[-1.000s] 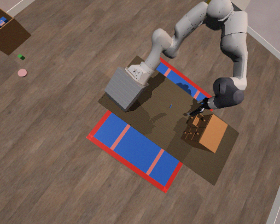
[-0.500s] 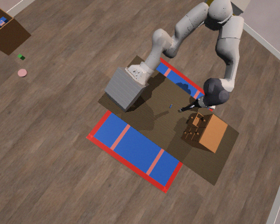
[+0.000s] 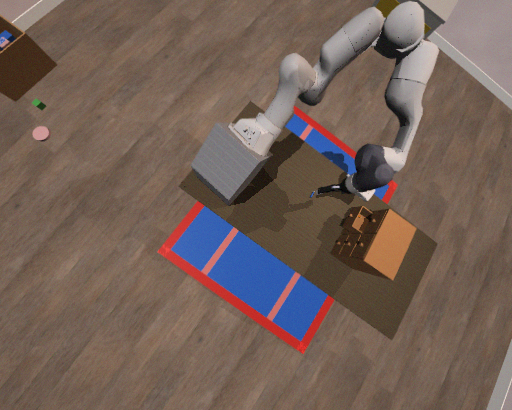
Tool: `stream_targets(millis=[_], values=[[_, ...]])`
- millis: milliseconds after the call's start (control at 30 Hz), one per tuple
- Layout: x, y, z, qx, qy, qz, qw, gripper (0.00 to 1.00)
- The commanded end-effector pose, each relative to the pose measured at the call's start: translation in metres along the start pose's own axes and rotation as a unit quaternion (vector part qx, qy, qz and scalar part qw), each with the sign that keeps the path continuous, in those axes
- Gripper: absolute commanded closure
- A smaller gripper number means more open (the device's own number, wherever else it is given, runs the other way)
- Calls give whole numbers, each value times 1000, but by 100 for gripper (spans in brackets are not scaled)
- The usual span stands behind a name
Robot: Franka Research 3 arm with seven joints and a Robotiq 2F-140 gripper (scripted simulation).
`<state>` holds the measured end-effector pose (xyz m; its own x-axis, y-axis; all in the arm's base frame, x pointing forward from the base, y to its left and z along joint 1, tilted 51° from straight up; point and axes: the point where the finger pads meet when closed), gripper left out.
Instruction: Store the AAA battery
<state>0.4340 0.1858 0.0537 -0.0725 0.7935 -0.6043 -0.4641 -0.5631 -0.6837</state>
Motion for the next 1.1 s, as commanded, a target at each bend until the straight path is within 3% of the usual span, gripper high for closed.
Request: stream_targets(millis=[0,467,1067], values=[[8,3,-5,106,16,7,994,0],[60,15,17,257,17,5,966,0],[76,19,24,304,17,4,952,0]])
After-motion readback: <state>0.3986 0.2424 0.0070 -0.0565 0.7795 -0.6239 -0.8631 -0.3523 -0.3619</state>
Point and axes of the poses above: the point where the finger pads meet when closed, its own x axis out along the fingers, its own y axis across the jaws, z = x × y, and after that the axes turned 14 degrees about -x, right-handed
